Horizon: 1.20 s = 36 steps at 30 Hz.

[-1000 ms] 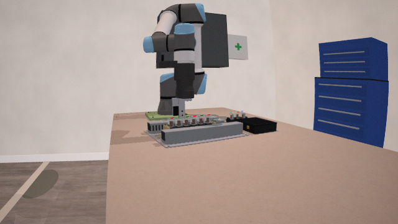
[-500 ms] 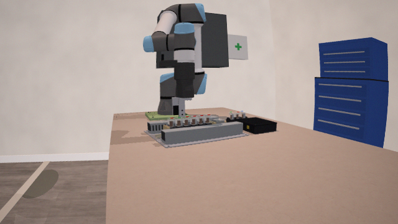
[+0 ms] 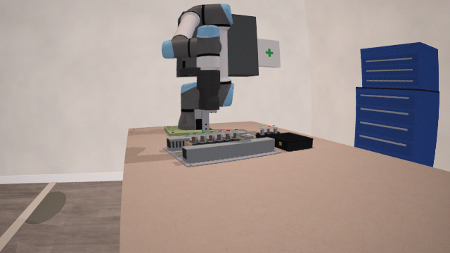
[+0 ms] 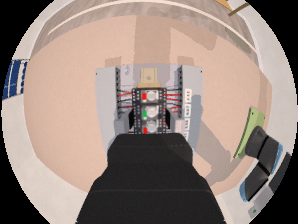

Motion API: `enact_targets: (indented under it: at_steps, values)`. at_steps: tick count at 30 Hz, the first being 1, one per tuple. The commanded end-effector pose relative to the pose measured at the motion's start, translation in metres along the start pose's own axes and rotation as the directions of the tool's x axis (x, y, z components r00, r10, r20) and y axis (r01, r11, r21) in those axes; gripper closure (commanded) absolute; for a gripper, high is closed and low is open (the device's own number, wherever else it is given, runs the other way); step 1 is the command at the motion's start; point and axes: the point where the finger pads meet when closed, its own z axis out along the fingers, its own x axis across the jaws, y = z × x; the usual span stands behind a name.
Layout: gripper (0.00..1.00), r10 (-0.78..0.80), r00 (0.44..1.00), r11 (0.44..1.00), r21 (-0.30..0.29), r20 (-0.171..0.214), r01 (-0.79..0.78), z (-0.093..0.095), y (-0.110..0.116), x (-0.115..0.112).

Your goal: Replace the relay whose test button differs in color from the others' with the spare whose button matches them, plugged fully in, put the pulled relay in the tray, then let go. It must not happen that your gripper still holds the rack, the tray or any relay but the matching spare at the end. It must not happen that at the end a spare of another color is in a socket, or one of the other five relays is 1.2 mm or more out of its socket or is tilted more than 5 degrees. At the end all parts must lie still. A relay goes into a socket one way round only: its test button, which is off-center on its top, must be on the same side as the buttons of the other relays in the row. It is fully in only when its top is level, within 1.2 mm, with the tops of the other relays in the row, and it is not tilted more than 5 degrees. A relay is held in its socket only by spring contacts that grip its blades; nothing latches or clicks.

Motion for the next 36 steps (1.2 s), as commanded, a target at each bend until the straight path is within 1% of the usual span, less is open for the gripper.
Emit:
enact_targets:
  at_steps: [1, 5, 10, 22, 27, 36]
  values:
    - [0.00, 0.000, 1.000, 1.000, 0.001, 0.001, 0.000, -0.001, 0.000, 0.000]
    - [0.00, 0.000, 1.000, 1.000, 0.001, 0.001, 0.000, -0.001, 0.000, 0.000]
    - [0.00, 0.000, 1.000, 1.000, 0.001, 0.001, 0.000, 0.007, 0.000, 0.000]
    - [0.00, 0.000, 1.000, 1.000, 0.001, 0.001, 0.000, 0.007, 0.000, 0.000]
    - [0.00, 0.000, 1.000, 1.000, 0.001, 0.001, 0.000, 0.015, 0.000, 0.000]
    - [0.00, 0.000, 1.000, 1.000, 0.001, 0.001, 0.000, 0.015, 0.000, 0.000]
